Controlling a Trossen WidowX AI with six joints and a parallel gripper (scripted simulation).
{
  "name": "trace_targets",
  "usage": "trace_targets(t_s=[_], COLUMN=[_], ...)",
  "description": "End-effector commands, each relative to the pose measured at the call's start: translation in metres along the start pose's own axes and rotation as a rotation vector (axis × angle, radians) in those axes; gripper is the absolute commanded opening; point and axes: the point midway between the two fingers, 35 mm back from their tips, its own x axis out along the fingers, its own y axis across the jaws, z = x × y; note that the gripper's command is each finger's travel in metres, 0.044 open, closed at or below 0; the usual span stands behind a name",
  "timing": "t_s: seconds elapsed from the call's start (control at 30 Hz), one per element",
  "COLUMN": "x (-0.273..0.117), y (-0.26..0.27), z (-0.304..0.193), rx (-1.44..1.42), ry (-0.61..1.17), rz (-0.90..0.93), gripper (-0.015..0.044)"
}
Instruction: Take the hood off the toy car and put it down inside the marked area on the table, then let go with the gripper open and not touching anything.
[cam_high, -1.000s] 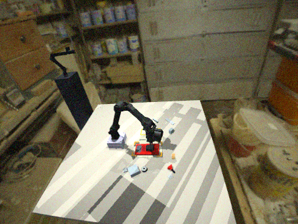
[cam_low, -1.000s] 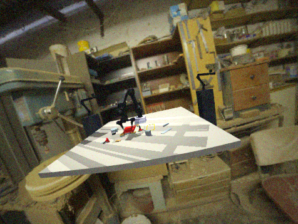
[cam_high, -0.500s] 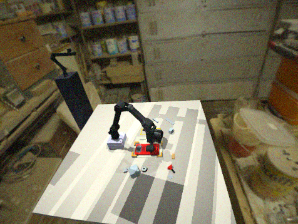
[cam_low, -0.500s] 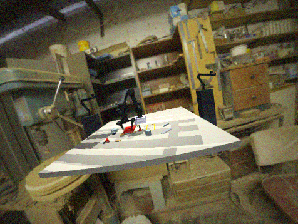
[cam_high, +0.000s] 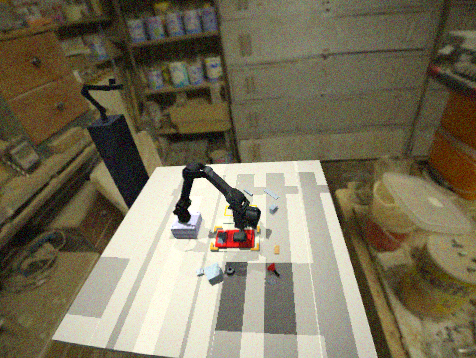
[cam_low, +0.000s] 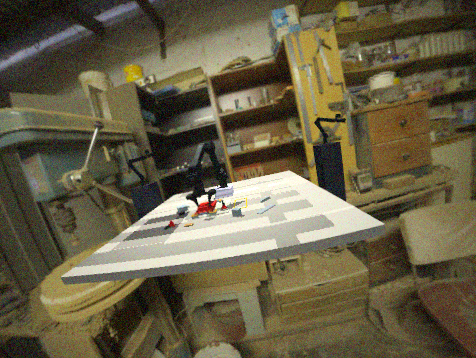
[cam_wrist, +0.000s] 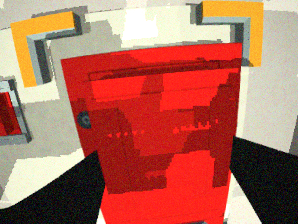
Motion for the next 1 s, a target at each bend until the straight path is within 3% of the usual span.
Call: trace_targets(t_s=[0.0, 0.27, 0.97], x=[-0.001, -0.005, -0.019], y=[0.0, 0.0, 0.0], z=[0.0, 0.0, 0.0], rx=[0.0, 0.0, 0.0], ry=[0.001, 0.0, 0.0], rz=[-0.001, -0.001, -0.001], gripper=[0.0216, 0.0006, 0.0])
